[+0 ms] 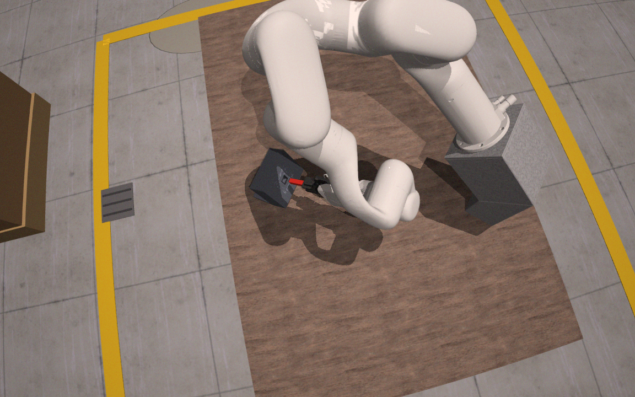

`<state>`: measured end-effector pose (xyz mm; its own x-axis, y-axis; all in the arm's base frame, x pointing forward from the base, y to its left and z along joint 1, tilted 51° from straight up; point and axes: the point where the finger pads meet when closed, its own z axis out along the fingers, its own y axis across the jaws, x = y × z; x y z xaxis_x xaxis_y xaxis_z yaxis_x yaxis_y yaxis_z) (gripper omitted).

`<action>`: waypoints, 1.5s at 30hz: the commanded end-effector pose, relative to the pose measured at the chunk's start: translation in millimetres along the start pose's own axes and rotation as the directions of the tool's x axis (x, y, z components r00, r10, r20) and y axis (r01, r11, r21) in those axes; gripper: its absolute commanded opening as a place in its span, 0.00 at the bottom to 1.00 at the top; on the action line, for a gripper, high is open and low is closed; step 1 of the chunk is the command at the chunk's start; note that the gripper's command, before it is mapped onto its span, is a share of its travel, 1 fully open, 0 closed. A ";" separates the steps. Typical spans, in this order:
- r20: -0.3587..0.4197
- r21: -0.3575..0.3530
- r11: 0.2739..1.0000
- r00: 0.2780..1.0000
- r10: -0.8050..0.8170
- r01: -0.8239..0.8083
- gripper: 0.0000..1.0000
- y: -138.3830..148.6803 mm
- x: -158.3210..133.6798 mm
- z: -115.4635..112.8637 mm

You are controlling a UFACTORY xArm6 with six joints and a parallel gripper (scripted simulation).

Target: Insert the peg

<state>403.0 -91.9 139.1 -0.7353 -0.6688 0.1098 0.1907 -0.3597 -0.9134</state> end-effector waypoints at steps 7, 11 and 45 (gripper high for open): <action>0.001 0.001 1.000 1.000 0.001 -0.001 0.00 -0.5 -0.5 7.4; 0.001 0.001 1.000 1.000 0.001 -0.001 0.00 -0.5 -0.5 11.2; 0.001 0.001 1.000 1.000 0.001 -0.001 0.00 -0.4 -0.6 30.1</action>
<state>421.6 -110.3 150.1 -0.7352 -0.6689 0.1098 0.1908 -0.3597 -0.9134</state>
